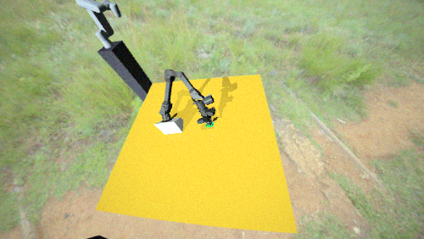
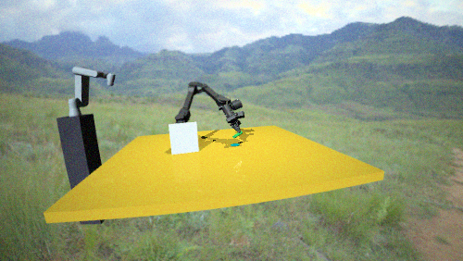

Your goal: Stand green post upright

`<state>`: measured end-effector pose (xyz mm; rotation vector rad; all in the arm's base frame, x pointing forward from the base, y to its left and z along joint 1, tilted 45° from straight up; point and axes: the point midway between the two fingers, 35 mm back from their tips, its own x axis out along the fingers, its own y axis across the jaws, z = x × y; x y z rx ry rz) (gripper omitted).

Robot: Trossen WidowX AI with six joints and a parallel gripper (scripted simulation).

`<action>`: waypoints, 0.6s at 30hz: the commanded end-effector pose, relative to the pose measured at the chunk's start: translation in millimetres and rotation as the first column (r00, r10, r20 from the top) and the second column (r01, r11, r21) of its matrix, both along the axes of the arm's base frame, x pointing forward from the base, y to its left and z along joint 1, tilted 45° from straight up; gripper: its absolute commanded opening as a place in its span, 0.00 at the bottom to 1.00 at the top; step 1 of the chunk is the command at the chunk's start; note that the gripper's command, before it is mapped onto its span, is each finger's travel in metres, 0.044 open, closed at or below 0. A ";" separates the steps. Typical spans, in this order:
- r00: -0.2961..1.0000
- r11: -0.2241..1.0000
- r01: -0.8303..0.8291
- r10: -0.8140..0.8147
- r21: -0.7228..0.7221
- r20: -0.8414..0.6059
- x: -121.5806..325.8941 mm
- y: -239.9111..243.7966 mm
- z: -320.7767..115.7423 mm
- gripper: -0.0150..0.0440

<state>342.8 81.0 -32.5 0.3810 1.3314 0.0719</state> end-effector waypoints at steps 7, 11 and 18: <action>0.998 0.999 0.035 -0.033 -0.028 0.059 0.3 0.4 -1.3 0.29; 0.996 0.998 0.047 -0.044 -0.035 0.081 0.6 0.9 -1.3 0.29; 0.990 0.997 0.070 -0.064 -0.045 0.122 0.9 1.7 -1.0 0.29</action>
